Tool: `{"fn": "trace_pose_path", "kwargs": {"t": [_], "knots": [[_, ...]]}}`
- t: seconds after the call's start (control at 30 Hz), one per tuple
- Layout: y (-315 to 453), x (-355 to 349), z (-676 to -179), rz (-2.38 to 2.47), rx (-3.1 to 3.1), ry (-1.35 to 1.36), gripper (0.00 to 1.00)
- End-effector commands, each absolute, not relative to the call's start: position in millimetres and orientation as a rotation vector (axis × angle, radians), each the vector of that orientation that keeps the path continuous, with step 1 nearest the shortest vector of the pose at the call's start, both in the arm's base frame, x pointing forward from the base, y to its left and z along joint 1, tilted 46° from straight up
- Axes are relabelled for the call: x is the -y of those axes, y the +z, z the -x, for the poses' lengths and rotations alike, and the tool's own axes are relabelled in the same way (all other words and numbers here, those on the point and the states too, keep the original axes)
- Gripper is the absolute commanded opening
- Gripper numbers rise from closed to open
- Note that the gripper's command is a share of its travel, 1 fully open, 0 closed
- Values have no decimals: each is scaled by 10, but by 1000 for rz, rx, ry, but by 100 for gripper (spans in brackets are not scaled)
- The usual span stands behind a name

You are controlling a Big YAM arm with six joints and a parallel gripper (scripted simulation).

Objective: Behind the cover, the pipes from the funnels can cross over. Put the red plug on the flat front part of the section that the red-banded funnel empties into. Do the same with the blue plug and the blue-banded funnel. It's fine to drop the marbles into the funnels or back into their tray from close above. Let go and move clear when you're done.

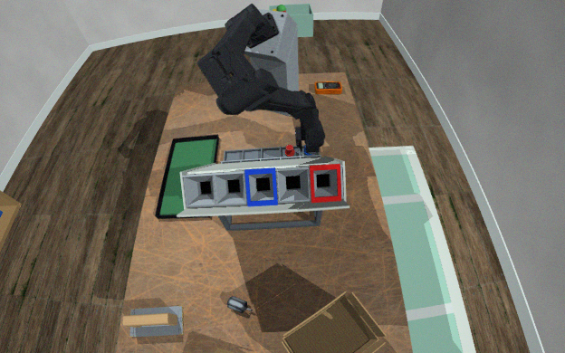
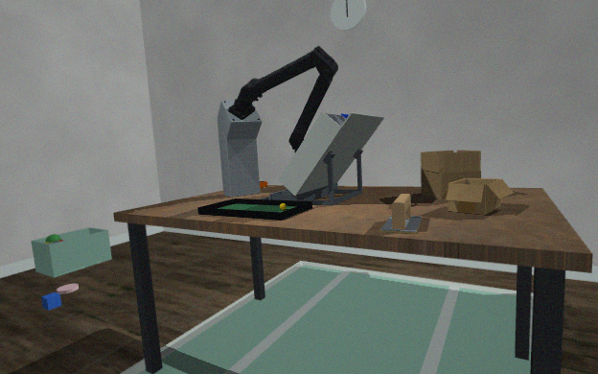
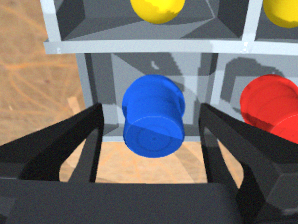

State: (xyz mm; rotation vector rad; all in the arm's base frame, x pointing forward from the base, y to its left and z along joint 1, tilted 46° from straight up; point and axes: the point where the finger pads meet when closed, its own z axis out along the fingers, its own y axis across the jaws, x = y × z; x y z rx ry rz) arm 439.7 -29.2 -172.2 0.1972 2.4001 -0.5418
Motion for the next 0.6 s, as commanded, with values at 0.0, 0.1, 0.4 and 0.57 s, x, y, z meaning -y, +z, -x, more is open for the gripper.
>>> {"fn": "trace_pose_path", "kwargs": {"t": [0.0,0.1,0.4,0.57], "knots": [[-1786,300,-4284,-183,-2424,-552,59],[-1765,285,-4265,-181,-2425,-551,59],[-1648,215,-4201,-183,-2421,-543,59],[-1605,209,-4166,-189,-2420,-546,59]]}}
